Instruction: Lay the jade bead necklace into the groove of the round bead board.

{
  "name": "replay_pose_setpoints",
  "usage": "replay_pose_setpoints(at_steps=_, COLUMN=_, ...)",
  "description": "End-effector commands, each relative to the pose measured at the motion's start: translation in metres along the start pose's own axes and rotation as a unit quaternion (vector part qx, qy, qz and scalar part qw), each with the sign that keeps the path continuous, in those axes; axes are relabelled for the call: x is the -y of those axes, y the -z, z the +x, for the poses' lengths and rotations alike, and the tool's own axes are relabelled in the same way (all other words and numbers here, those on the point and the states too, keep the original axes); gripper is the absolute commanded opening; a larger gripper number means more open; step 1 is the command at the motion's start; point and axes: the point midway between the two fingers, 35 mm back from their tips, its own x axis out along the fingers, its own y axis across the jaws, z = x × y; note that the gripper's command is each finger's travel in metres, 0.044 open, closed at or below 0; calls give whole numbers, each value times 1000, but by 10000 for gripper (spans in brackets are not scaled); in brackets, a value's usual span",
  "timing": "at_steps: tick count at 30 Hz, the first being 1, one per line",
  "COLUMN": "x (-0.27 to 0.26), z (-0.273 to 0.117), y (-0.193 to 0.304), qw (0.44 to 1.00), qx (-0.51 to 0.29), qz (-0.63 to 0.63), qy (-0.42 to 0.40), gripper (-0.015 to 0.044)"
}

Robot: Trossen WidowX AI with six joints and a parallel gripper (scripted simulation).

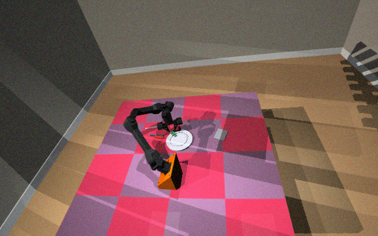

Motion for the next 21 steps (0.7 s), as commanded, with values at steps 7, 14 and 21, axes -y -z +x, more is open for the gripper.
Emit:
replay_pose_setpoints(at_steps=7, x=0, z=0, y=0, qw=1000, qx=0, qz=0, qy=0, gripper=16)
replay_pose_setpoints(at_steps=14, x=0, z=0, y=0, qw=1000, qx=0, qz=0, qy=0, gripper=0)
replay_pose_setpoints(at_steps=21, x=0, z=0, y=0, qw=1000, qx=0, qz=0, qy=0, gripper=0)
